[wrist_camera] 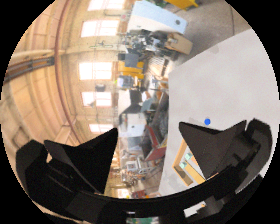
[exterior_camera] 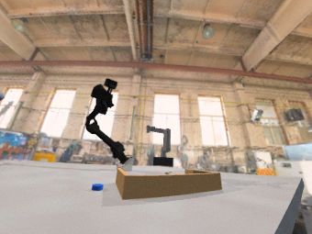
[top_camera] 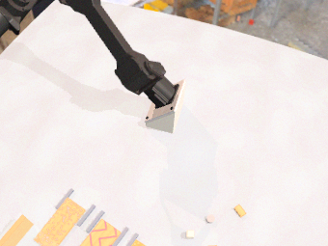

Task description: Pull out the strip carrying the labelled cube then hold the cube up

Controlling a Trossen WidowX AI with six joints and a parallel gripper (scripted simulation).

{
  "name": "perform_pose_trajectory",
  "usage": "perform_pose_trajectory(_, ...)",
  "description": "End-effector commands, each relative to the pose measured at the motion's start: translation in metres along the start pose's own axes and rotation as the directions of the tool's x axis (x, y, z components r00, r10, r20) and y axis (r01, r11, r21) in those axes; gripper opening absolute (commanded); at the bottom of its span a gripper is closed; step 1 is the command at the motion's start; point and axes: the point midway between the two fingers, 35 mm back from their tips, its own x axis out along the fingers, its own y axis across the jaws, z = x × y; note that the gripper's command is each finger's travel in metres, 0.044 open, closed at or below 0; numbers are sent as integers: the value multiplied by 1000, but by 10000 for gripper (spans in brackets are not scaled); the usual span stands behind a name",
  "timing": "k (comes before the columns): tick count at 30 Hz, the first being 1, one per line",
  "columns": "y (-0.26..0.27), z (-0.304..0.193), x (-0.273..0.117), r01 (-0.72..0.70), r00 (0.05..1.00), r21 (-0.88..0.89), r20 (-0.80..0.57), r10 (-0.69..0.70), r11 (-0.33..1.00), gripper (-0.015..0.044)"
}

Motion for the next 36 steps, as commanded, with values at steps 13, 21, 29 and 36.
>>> perform_pose_trajectory(13,-104,-236,-62,-106,924,-914,-236,-301,391,400)
perform_pose_trajectory(21,-134,-264,-88,-196,914,-973,-226,-336,121,400)
perform_pose_trajectory(29,-134,-264,-88,-196,914,-973,-226,-336,121,400)
perform_pose_trajectory(36,-134,-264,-88,-196,914,-973,-226,-336,121,400)
